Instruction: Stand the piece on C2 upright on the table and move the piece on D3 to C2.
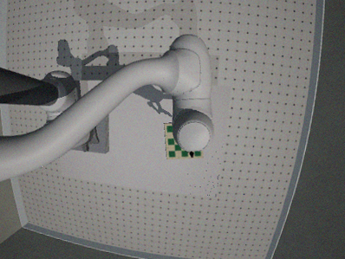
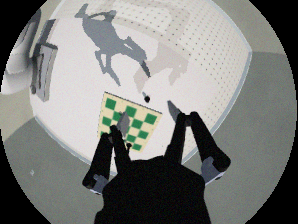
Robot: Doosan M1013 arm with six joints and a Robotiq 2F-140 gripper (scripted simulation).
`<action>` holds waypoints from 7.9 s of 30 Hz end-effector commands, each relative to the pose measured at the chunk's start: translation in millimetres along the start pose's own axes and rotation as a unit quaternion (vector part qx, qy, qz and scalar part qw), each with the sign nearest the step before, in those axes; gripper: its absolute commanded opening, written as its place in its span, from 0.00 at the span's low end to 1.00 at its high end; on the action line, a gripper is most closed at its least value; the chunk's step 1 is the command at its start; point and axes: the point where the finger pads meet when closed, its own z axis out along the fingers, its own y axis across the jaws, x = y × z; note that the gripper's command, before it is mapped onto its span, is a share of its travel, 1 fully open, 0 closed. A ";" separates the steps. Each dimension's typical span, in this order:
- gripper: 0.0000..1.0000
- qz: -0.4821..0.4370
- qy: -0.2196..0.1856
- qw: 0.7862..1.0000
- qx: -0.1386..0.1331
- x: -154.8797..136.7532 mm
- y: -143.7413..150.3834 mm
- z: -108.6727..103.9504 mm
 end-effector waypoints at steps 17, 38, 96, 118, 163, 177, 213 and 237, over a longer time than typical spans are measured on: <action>1.00 0.050 0.000 0.999 0.000 -8.8 -11.8 -3.1; 0.25 0.378 0.000 0.926 0.000 -58.5 -94.8 -21.9; 0.25 0.378 0.000 0.926 0.000 -58.9 -94.5 6.4; 0.25 0.378 0.000 0.926 0.000 -59.1 -94.2 27.7; 0.25 0.378 0.000 0.926 0.000 -59.2 -94.2 29.9; 0.25 0.378 0.000 0.926 0.000 -59.2 -94.2 42.9; 0.25 0.378 0.000 0.926 0.000 -59.2 -94.2 69.6; 0.00 0.378 0.000 0.926 0.000 -59.2 -94.2 69.6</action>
